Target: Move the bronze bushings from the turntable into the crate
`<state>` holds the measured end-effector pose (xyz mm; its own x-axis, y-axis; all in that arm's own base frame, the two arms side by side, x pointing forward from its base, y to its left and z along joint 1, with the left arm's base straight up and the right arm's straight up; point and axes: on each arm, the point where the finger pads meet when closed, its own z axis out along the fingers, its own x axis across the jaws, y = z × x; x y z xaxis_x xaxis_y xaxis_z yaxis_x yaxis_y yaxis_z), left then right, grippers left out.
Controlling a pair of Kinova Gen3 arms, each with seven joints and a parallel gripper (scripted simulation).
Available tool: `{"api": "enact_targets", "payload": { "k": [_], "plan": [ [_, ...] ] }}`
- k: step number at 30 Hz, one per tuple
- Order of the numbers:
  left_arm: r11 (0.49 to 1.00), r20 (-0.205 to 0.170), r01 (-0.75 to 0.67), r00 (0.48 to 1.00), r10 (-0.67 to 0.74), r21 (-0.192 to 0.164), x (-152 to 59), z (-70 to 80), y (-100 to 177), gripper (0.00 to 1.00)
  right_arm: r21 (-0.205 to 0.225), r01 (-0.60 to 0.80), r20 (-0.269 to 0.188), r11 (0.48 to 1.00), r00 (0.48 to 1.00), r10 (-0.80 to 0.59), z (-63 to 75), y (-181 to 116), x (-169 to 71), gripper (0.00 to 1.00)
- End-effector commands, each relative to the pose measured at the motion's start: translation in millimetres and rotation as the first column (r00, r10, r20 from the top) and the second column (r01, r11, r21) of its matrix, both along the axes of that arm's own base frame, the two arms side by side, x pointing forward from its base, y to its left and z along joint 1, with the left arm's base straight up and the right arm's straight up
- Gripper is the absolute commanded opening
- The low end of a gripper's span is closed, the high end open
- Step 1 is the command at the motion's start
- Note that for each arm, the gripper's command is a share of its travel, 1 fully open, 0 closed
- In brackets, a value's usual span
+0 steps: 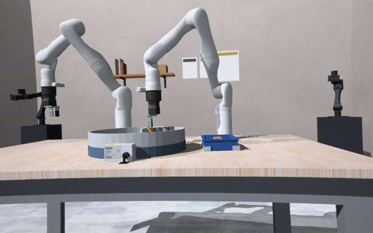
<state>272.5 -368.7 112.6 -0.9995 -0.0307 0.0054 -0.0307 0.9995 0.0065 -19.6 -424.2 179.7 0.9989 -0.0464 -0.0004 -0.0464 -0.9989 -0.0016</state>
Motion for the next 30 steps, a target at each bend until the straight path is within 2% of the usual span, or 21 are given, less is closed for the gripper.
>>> {"api": "enact_targets", "payload": {
  "k": [1,9,22,30],
  "plan": [
    [1.000,0.001,0.000,1.000,0.000,-0.001,0,0.7,0,0.36,-0.002,0.000,0.000,1.000,1.000,0.000,0.6,0,0,1.00],
    [1.000,0.001,0.000,1.000,0.000,-0.001,0,-1.8,0,0.36,-0.002,0.000,0.000,1.000,1.000,0.000,0.6,0,0,1.00],
    [1.000,0.001,0.000,1.000,0.000,-0.001,0,-21.8,0,0.36,-0.002,0.000,0.000,1.000,1.000,0.000,0.6,0,0,1.00],
    [1.000,0.001,0.000,1.000,0.000,-0.001,0,-23.3,0,0.36,-0.002,0.000,0.000,1.000,1.000,0.000,0.6,0,0,1.00]
  ]
}}
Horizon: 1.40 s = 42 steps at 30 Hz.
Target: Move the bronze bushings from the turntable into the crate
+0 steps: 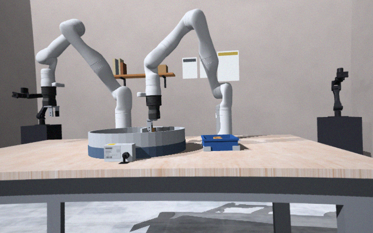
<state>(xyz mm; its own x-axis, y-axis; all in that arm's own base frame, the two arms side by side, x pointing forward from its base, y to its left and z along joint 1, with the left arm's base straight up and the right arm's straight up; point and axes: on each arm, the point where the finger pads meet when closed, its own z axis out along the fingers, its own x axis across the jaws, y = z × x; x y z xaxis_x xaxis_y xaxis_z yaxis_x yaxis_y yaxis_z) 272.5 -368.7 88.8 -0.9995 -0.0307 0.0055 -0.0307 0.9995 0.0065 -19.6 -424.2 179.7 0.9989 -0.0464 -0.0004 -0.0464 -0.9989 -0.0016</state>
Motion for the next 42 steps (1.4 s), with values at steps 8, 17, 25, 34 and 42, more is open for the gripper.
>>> {"api": "enact_targets", "payload": {
  "k": [8,17,25,34,42],
  "plan": [
    [1.000,0.001,0.000,1.000,0.000,-0.001,0.3,0.4,-0.4,0.36,-0.002,0.000,0.000,1.000,1.000,0.000,0.6,-0.4,-0.1,1.00],
    [1.000,0.001,0.000,1.000,0.000,-0.001,0.3,0.4,-0.4,0.36,-0.002,0.000,0.000,1.000,1.000,0.000,0.6,-0.4,-0.1,1.00],
    [1.000,0.001,0.000,1.000,0.000,-0.001,0.3,0.4,-0.4,0.36,-0.002,0.000,0.000,1.000,1.000,0.000,0.6,-0.4,-0.1,1.00],
    [1.000,0.001,0.000,1.000,0.000,-0.001,0.3,0.4,-0.4,0.00,-0.002,0.000,0.000,1.000,1.000,0.000,0.6,-0.4,-0.1,1.00],
    [1.000,0.001,0.000,1.000,0.000,-0.001,0.3,0.4,-0.4,0.00,-0.002,0.000,0.000,1.000,1.000,0.000,0.6,-0.4,-0.1,1.00]
  ]
}}
